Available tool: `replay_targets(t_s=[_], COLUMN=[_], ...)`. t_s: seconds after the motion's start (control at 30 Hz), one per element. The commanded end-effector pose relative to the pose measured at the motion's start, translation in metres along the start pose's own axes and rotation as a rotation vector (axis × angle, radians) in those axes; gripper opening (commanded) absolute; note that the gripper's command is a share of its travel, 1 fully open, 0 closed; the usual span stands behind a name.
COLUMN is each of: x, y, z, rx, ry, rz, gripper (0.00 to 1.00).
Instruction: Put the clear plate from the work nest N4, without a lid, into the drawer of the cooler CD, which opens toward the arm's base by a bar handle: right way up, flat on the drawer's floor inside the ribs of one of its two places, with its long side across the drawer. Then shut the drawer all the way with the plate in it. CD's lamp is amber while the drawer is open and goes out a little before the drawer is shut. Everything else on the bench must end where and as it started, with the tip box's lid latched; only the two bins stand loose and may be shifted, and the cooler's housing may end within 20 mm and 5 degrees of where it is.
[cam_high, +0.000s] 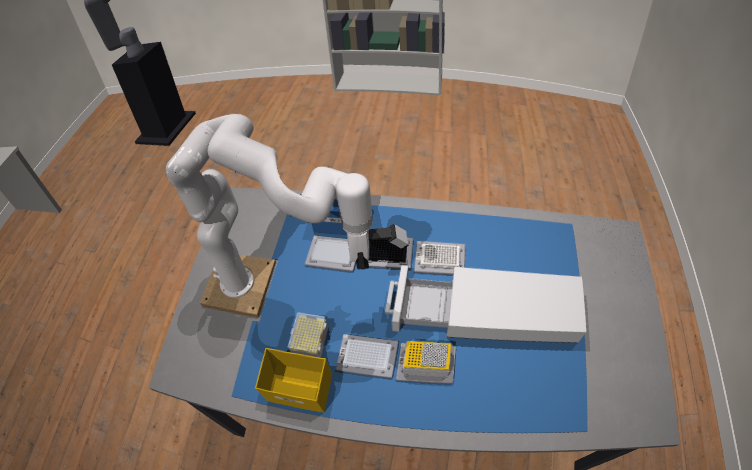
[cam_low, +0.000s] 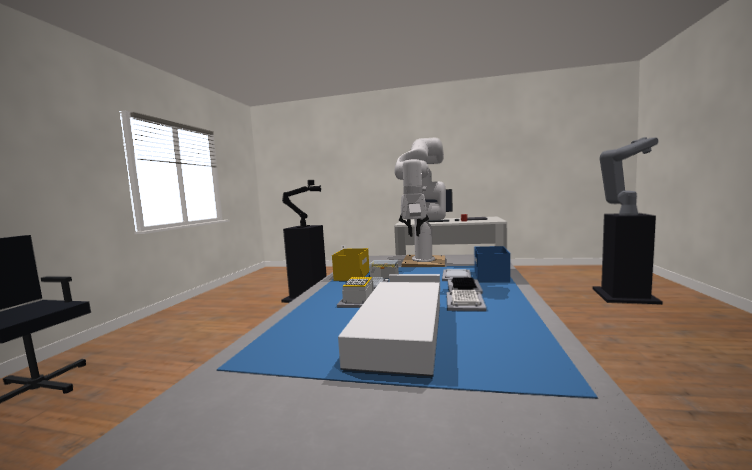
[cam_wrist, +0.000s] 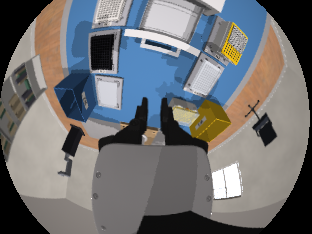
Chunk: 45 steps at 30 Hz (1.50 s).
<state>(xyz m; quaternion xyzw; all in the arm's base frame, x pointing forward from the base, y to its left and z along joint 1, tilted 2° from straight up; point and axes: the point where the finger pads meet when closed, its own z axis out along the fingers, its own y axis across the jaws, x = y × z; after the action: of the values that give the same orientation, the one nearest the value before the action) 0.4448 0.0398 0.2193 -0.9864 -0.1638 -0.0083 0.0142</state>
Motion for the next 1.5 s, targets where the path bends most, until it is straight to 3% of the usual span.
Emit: replay_targets(t_s=[0.0,0.7,1.27,1.47], x=[0.014,0.068,0.068,0.068], y=[0.003,0.011,0.011,0.011], z=[0.014,0.089,0.089,0.089], rx=[0.003,0.0,-0.002,-0.002], ry=[0.008,0.009,0.009,0.009], rz=[-0.14,-0.774,-1.274,-1.335], gripper=[0.21,0.21,0.21,0.21])
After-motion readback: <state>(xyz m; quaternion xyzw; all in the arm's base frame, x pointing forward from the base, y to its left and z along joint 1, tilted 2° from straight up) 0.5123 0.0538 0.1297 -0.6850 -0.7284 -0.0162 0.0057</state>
